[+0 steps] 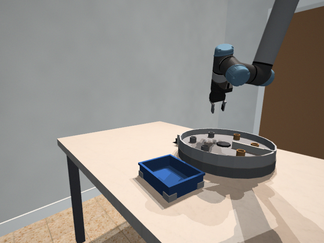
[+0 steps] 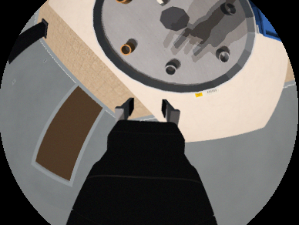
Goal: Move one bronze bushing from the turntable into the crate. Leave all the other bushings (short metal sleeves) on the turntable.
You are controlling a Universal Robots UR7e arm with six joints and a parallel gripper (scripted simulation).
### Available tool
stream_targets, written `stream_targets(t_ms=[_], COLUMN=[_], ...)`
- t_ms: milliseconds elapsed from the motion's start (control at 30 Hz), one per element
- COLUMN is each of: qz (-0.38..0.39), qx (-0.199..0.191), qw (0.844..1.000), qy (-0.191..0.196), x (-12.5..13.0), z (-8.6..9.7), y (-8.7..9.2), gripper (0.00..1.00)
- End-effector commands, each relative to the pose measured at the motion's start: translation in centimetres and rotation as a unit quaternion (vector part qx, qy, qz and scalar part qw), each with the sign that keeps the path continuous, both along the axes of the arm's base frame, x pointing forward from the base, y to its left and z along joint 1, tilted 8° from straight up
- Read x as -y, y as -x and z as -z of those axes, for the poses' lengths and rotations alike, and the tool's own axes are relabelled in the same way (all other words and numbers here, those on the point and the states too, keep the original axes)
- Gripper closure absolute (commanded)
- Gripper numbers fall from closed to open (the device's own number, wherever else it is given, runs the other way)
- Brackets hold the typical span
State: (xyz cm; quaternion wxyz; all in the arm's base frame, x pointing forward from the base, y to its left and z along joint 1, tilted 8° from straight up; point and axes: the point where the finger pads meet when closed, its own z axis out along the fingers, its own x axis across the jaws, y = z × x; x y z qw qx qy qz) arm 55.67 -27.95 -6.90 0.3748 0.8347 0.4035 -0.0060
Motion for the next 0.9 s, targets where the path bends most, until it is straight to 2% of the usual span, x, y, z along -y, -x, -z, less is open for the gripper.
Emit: stream_targets(t_ms=[0, 533, 700, 867], qz=[0.000, 0.000, 0.000, 0.000], qx=[0.001, 0.001, 0.001, 0.001], qw=[1.000, 1.000, 1.000, 1.000], qy=[0.000, 0.000, 0.000, 0.000], x=[0.0, 0.0, -5.1, -5.1], z=[-0.1, -0.1, -2.6, -2.6], y=[0.0, 0.0, 1.1, 1.1], gripper=[0.00, 0.00, 0.00, 0.00])
